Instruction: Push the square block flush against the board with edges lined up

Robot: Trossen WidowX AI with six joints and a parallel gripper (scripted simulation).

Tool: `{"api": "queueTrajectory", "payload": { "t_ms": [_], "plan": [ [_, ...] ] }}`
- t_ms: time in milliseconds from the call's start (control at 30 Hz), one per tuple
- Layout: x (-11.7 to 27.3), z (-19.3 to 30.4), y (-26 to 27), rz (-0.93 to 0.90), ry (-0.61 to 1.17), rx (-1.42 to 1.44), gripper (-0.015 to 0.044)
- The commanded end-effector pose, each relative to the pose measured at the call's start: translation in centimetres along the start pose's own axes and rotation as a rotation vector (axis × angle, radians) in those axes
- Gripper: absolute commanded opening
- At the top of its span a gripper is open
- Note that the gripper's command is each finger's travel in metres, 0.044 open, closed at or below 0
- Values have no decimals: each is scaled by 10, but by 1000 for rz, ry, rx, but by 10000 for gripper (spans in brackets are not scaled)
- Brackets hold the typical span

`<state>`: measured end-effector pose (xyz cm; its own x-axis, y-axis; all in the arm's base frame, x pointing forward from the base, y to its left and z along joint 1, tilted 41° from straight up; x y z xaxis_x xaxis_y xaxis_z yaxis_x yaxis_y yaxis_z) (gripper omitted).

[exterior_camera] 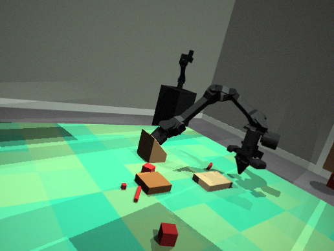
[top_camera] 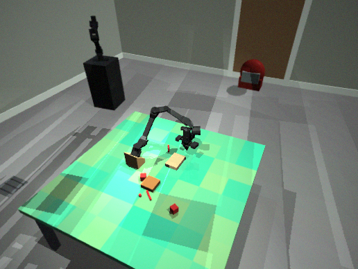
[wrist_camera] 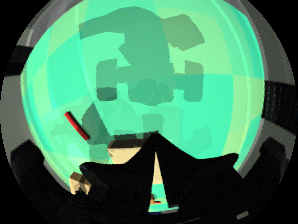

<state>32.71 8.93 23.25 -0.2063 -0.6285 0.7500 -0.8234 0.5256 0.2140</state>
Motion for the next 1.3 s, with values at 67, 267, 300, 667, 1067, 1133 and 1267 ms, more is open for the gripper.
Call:
{"api": "queueTrajectory", "payload": {
  "t_ms": [67, 267, 300, 667, 1067, 1133, 1267],
  "plan": [
    [-3, 12, -14, -6, 8, -207, 0],
    [-3, 24, -27, -4, 11, -413, 0],
    [-3, 26, -29, -3, 12, -446, 0],
    [-3, 49, -50, 0, 14, -817, 0],
    [-1, 75, -70, -3, 11, -1235, 0],
    [-1, 80, -73, -4, 10, -1304, 0],
    [0, 88, -78, -7, 8, -1420, 0]
  ]
}}
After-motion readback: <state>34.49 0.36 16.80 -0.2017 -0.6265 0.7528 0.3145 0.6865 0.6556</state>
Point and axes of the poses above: the point midway between the two fingers, 35 mm back from their tips, its own x axis back along the fingers, its own y axis across the jaws, z = x × y, the point moved 5 cm from there along x, back along the fingers, and after that the axes turned 15 degrees about -x, right-handed, at the moved point
